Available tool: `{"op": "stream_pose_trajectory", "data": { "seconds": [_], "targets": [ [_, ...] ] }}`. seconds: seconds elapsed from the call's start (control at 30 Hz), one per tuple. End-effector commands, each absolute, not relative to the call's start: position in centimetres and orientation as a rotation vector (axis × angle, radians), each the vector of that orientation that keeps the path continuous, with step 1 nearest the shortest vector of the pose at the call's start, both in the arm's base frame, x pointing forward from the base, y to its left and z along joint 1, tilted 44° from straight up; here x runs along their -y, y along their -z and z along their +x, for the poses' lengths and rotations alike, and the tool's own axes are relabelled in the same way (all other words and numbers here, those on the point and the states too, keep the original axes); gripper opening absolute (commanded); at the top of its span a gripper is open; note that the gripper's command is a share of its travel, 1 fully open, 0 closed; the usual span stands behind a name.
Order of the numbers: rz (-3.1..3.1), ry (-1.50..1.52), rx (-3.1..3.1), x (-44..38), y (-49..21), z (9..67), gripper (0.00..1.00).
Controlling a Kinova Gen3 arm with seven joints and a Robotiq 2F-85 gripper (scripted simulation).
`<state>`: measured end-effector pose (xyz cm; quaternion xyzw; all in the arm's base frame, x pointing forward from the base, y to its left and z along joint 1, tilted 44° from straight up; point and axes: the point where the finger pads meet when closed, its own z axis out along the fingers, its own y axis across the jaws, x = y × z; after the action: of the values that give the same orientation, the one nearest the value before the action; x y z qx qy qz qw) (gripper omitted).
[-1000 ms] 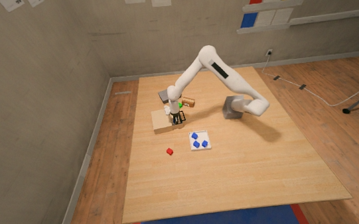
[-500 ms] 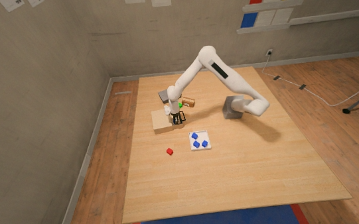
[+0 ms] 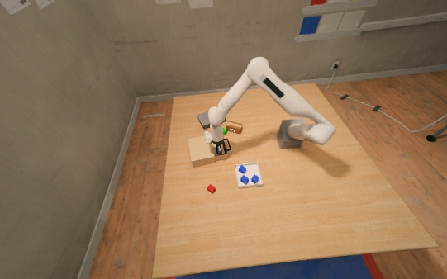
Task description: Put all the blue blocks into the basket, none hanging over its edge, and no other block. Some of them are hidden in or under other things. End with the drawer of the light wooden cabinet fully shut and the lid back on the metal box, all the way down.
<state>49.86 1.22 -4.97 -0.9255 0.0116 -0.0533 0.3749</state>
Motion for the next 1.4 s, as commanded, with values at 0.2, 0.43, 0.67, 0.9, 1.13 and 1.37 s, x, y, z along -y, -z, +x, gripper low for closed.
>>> {"op": "stream_pose_trajectory", "data": {
  "seconds": [0.2,0.43,0.67,0.9,1.13,1.37],
  "targets": [
    [-2.370,0.139,-0.031,-1.14,4.92,49.91,0.69],
    [-2.370,0.139,-0.031,-1.14,4.92,49.91,0.69],
    [-2.370,0.139,-0.031,-1.14,4.92,49.91,0.10],
    [-2.370,0.139,-0.031,-1.14,4.92,49.91,0.10],
    [-2.370,0.139,-0.031,-1.14,4.92,49.91,0.10],
    [-2.370,0.139,-0.031,-1.14,4.92,49.91,0.10]
  ]
}}
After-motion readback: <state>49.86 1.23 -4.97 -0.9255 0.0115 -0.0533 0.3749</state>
